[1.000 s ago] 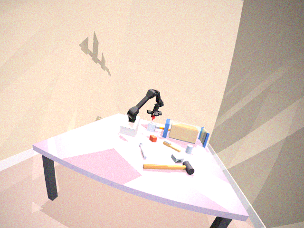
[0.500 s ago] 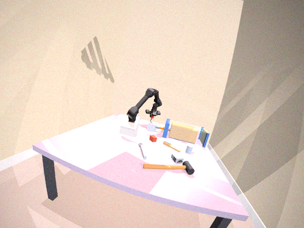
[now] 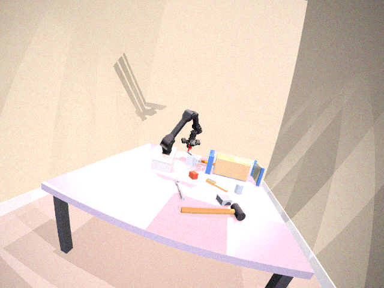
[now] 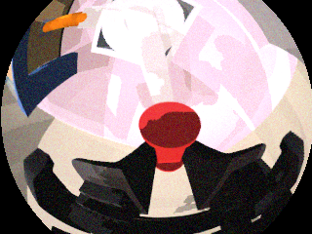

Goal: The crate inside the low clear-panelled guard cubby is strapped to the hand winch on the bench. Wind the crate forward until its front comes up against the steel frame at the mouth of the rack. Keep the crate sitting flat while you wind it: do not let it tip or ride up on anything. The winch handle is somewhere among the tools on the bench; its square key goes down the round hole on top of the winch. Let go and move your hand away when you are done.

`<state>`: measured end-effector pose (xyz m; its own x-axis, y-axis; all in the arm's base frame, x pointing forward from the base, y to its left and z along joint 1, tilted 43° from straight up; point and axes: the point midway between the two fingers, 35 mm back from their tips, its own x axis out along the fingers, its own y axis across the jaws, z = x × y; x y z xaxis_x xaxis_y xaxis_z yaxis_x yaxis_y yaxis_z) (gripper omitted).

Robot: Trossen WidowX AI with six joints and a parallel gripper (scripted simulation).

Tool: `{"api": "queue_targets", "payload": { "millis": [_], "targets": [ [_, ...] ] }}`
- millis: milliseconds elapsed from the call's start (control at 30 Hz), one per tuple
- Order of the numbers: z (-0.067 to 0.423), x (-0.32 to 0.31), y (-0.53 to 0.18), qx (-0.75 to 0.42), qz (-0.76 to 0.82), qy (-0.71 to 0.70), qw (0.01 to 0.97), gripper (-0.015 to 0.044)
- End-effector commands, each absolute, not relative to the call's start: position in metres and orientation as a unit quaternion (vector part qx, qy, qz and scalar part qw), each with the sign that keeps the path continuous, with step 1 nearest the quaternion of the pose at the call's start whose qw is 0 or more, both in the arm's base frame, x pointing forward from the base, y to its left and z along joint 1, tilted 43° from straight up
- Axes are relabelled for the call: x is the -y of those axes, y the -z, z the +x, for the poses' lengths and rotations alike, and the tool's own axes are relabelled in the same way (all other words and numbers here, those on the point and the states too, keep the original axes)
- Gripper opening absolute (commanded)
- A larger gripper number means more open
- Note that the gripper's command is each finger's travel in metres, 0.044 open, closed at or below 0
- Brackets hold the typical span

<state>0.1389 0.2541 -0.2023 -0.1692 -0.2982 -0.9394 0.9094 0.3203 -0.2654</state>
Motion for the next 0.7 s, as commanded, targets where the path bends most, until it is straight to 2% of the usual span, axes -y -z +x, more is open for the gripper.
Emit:
{"api": "queue_targets", "payload": {
  "millis": [0, 667],
  "targets": [
    [0.128, -0.245, 0.198, -0.563, 0.262, 0.525, 0.582, 0.0000],
    [0.109, -0.227, 0.182, -0.563, 0.261, 0.526, 0.582, 0.0000]
  ]
}}
